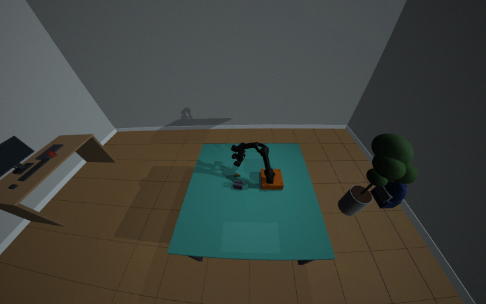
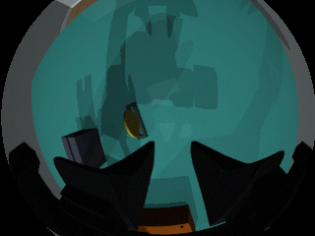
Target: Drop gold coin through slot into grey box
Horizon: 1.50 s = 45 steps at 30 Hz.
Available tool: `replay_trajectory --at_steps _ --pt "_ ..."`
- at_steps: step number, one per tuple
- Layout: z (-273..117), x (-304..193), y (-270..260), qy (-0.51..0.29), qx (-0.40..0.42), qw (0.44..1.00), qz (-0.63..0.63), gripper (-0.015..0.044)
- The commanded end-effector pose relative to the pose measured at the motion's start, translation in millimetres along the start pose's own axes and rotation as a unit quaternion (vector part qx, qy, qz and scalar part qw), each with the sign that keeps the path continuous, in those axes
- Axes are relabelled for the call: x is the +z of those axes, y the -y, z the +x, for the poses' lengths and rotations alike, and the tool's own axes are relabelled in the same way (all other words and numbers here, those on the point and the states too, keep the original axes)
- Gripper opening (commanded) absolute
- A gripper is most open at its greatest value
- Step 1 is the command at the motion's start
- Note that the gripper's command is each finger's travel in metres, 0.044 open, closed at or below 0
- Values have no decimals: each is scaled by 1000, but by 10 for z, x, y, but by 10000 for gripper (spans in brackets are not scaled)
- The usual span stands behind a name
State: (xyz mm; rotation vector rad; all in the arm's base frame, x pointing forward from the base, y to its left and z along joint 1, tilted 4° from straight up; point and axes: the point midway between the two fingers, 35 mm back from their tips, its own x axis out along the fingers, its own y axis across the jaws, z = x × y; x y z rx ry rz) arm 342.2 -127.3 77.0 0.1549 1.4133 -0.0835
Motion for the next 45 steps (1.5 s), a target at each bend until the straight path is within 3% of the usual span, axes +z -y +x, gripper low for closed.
replay_trajectory --at_steps 1,10,15,45 --pt "2 10 -563 -51 -37 989 -131 161" --pt "-6 43 -770 -66 -51 981 -177 161" --pt "339 4 -726 -66 -51 981 -177 161" --pt "774 -34 -671 -66 -51 981 -177 161"
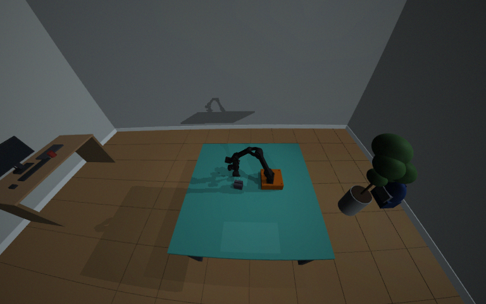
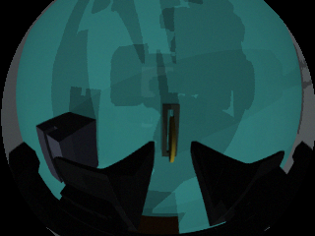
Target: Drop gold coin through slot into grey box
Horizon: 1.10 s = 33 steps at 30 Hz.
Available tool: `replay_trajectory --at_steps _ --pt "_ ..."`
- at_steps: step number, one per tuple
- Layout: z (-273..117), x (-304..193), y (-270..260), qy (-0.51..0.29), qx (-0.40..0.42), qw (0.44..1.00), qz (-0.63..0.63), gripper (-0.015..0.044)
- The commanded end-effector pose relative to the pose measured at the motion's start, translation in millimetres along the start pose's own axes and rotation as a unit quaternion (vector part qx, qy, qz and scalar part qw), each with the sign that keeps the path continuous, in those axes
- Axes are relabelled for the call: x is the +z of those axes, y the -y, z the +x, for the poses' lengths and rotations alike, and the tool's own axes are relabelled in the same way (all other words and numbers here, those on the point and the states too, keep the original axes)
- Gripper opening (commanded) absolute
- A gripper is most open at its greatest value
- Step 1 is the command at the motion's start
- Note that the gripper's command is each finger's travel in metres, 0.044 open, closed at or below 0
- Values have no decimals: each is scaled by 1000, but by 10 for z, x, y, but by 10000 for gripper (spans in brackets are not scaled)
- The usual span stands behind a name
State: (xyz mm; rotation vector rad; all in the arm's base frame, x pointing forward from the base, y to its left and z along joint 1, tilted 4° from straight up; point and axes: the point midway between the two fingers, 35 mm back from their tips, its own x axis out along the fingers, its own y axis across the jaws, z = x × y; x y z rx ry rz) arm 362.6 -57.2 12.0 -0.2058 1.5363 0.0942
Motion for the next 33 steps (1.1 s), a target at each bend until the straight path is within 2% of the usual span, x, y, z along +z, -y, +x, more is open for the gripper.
replay_trajectory --at_steps 1,17,23,33 --pt "95 -19 -1 -4 0 1000 -2 161" --pt "331 -32 -3 -4 0 1000 -2 161" --pt "331 -32 -3 -4 0 1000 -2 3" --pt "331 -32 -3 -4 0 1000 -2 0"
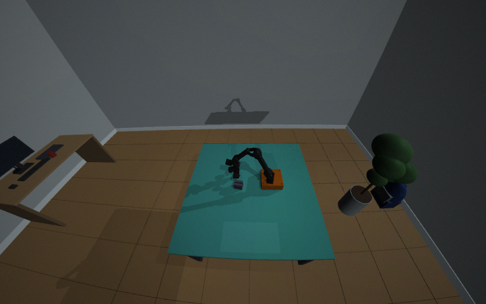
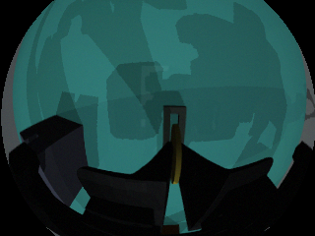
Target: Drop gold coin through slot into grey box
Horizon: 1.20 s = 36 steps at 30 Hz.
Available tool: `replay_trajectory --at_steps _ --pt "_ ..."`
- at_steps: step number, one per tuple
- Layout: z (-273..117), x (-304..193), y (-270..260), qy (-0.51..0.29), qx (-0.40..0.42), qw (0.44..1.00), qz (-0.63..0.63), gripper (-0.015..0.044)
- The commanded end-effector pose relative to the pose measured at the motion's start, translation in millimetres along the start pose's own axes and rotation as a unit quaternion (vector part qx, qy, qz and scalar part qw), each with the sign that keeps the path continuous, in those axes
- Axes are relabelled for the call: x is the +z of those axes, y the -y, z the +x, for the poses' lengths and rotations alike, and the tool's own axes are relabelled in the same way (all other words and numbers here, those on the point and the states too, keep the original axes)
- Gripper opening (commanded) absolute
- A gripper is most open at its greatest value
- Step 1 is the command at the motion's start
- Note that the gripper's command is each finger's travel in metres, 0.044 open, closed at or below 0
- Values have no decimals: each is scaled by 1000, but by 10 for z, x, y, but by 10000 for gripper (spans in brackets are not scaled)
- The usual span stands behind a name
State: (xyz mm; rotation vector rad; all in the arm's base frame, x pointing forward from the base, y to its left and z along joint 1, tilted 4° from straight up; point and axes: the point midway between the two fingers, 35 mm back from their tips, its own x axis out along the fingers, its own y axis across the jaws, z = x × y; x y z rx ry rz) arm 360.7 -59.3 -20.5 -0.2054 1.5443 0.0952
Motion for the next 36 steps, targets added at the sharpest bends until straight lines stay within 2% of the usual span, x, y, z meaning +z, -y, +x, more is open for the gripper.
replay_trajectory --at_steps 1,36 --pt "2 -1 4 0 -1 1000 -2 0" --pt "-860 18 3 0 -1 1000 -2 0"
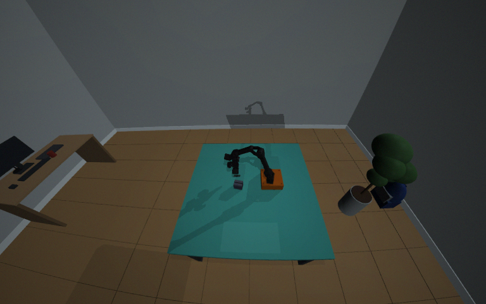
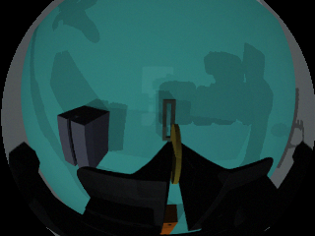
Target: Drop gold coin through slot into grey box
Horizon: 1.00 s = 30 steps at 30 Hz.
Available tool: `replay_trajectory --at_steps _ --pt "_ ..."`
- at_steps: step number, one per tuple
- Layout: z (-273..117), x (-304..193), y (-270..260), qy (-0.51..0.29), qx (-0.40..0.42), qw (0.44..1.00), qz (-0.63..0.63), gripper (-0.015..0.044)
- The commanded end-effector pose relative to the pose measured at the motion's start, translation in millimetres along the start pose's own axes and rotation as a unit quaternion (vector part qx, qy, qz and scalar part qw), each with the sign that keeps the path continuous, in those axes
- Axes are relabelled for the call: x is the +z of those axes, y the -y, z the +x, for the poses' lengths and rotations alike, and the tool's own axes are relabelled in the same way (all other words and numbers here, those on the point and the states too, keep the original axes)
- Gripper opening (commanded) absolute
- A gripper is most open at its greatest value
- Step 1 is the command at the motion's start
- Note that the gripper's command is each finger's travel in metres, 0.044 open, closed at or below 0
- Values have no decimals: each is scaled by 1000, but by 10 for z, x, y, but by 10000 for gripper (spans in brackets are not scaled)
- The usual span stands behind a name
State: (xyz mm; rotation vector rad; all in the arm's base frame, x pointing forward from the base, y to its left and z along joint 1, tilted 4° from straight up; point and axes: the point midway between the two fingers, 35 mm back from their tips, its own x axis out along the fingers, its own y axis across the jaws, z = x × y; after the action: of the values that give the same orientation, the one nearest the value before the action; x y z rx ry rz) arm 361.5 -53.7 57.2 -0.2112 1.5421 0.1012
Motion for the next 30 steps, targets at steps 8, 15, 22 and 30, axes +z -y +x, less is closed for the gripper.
replay_trajectory --at_steps 8,15,22,30 --pt "-171 -36 13 -1 -1 1000 27 0" --pt "-175 -80 66 -1 -1 995 103 0" --pt "-178 -79 35 -2 -2 995 103 0" --pt "-181 -72 -153 -3 -6 995 100 0"
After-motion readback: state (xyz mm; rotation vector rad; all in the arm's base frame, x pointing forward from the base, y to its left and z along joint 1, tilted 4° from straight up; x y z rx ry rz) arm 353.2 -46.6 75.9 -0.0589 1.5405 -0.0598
